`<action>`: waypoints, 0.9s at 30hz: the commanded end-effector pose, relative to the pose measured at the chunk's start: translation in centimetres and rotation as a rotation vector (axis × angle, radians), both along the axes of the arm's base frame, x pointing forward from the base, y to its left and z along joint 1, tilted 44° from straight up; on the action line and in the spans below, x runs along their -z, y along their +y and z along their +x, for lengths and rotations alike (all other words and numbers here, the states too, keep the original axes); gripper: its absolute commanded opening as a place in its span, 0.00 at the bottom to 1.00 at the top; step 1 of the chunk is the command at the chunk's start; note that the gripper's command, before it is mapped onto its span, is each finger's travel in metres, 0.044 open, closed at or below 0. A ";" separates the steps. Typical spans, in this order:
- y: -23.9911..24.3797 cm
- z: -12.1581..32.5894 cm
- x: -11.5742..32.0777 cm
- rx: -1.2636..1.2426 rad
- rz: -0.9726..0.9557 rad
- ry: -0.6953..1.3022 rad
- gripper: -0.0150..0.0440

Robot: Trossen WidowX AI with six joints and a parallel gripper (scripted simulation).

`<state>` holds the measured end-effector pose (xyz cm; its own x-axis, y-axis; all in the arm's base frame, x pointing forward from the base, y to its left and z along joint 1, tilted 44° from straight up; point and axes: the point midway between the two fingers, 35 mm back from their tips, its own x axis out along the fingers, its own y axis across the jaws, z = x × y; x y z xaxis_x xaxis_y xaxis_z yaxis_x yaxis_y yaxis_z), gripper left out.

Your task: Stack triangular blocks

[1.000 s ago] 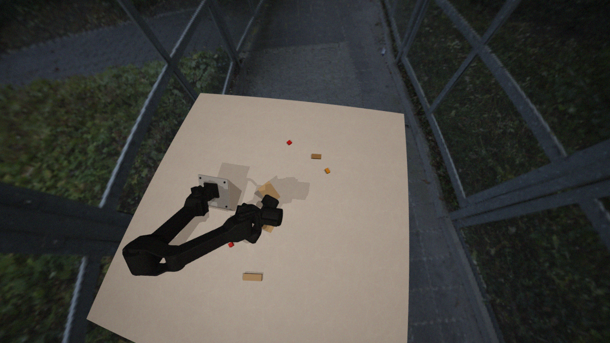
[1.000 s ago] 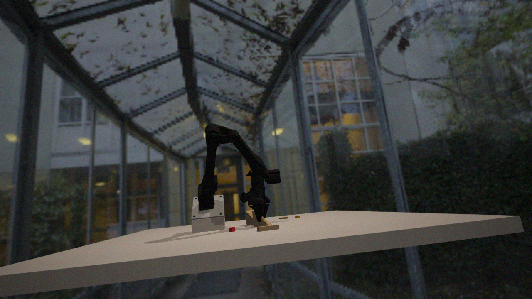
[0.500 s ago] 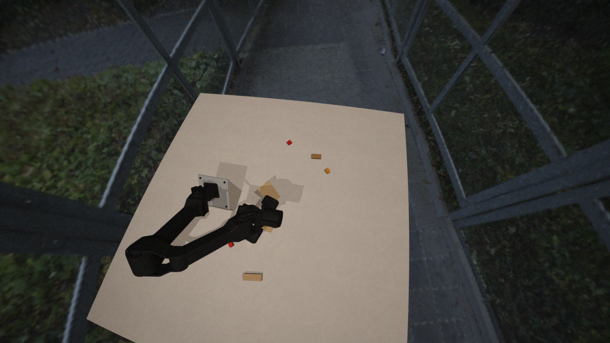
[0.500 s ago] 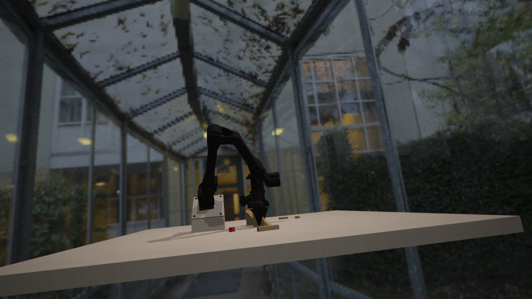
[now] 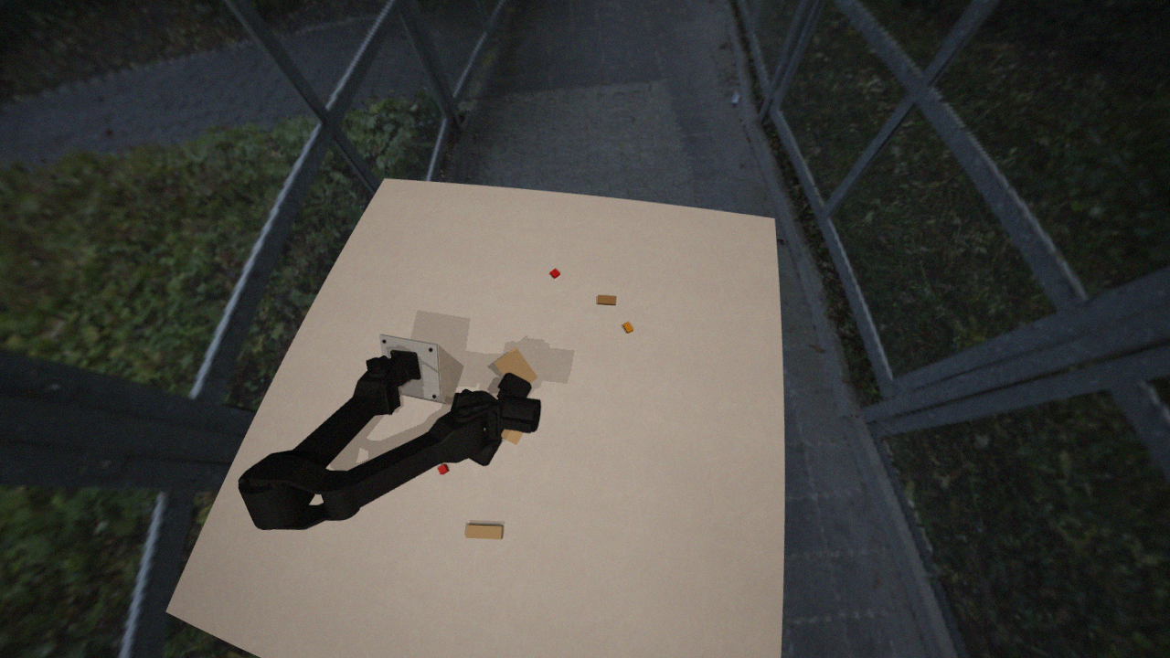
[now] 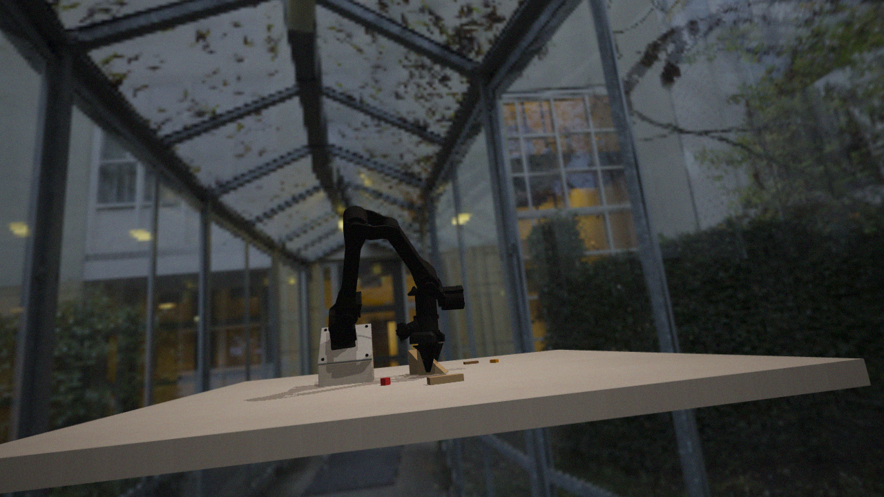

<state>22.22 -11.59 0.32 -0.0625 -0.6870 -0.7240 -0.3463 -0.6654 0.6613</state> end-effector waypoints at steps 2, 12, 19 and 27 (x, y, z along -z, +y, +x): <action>1.3 0.6 -1.6 -0.001 0.000 -0.026 0.25; 1.5 0.7 -1.8 0.000 0.000 -0.027 0.25; 1.4 0.4 -1.7 0.062 -0.007 -0.078 0.25; 1.4 0.4 -1.7 0.213 -0.018 -0.219 0.25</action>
<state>22.71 -10.21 2.03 -0.0477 -0.6896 -0.7226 -0.5536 -0.5839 0.5938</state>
